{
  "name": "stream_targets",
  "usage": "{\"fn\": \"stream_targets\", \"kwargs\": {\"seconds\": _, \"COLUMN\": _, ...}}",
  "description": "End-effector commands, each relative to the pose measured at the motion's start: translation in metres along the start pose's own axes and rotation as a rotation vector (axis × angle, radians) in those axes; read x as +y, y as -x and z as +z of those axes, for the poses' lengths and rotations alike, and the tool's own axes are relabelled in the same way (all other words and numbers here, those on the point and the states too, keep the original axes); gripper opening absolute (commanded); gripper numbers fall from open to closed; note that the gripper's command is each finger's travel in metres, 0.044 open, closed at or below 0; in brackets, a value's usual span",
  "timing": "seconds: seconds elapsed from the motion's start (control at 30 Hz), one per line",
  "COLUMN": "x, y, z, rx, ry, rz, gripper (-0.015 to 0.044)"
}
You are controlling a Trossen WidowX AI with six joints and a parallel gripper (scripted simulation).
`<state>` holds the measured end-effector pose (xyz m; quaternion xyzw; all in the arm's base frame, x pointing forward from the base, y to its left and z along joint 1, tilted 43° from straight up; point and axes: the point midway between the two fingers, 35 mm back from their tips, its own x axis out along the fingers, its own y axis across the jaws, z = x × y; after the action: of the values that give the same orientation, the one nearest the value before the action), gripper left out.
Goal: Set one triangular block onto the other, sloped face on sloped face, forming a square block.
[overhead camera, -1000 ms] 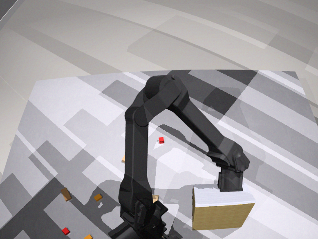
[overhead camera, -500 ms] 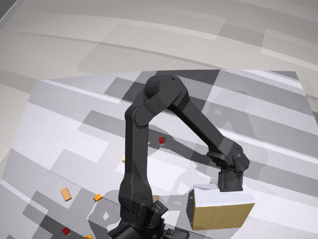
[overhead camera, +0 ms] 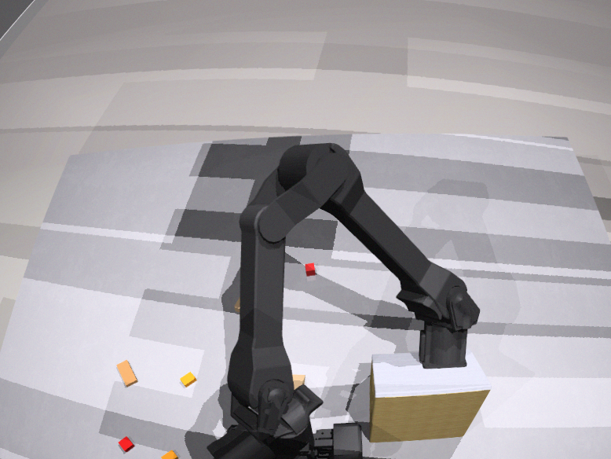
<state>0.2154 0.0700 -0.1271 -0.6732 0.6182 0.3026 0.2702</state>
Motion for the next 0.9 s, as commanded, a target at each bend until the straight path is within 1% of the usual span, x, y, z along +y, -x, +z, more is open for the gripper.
{"fn": "stream_targets", "kwargs": {"seconds": 0.0, "x": -0.0008, "y": 0.0001, "z": -0.0003, "rx": 0.002, "ry": 0.113, "rz": -0.005, "gripper": 0.0000}}
{"fn": "stream_targets", "kwargs": {"seconds": 0.47, "x": -0.0013, "y": 0.0001, "z": -0.0002, "rx": 0.001, "ry": 0.464, "rz": -0.006, "gripper": 0.0000}}
{"fn": "stream_targets", "kwargs": {"seconds": 0.87, "x": -0.0013, "y": 0.0001, "z": -0.0002, "rx": 0.001, "ry": 0.468, "rz": -0.006, "gripper": 0.0000}}
